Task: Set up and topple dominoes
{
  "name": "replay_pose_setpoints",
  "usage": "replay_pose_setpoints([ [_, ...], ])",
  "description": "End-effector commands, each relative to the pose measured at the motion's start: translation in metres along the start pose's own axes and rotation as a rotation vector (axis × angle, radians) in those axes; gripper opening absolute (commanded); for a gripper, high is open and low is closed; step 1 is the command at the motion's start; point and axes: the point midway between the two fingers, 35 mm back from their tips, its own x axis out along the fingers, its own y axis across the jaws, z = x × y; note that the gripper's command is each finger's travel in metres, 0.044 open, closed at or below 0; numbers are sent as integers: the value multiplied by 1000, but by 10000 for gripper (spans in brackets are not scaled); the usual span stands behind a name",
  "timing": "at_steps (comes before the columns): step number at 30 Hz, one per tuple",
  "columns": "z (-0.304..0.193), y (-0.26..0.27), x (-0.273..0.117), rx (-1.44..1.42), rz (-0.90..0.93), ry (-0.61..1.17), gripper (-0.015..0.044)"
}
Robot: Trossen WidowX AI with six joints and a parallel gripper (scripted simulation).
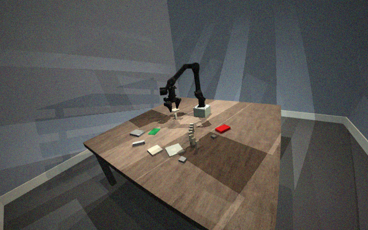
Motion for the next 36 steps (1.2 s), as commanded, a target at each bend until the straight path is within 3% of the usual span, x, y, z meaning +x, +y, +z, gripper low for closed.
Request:
replay_pose_setpoints([
  [1, -5, -5, 37, 3, -23, 16, 440],
  [19, -6, -6, 58, 3, -23, 16, 440],
  [31, -6, -6, 58, 3, -23, 16, 125],
  [36, -6, -6, 58, 3, -23, 16, 107],
])
